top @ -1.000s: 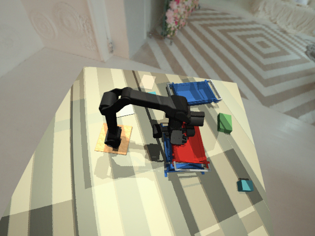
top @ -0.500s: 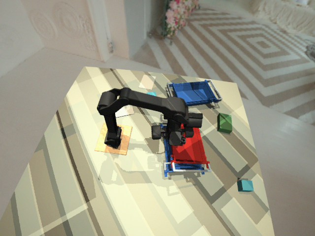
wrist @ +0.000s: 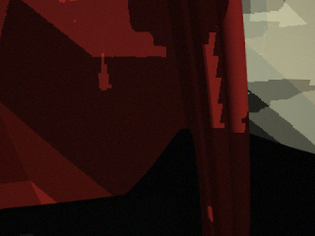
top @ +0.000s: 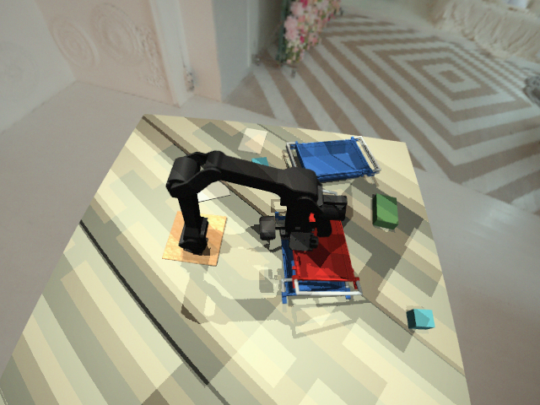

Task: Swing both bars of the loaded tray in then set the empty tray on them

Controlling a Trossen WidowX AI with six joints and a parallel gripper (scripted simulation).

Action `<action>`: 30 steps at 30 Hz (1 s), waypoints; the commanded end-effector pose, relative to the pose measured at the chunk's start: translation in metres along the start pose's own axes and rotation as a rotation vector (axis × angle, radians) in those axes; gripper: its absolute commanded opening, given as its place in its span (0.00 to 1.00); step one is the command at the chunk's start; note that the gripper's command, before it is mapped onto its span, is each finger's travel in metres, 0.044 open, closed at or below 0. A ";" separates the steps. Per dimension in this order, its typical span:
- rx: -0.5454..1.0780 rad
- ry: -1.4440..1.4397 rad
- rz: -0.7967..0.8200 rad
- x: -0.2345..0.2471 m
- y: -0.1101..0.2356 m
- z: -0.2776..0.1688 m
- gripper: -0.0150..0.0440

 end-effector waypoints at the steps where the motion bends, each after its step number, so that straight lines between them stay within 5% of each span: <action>1: -0.004 -0.007 -0.018 -0.003 -0.005 0.003 0.25; 30: -0.004 -0.007 -0.019 -0.005 -0.012 0.005 0.25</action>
Point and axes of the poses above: the point midway between the two fingers, 35 mm back from their tips, its own y axis back along the fingers, its own x axis across the jaws, z = x × y, the point moved 5 cm from there along y, back along the fingers, and after that the axes turned 5 degrees about -y, right-handed, at the moved point
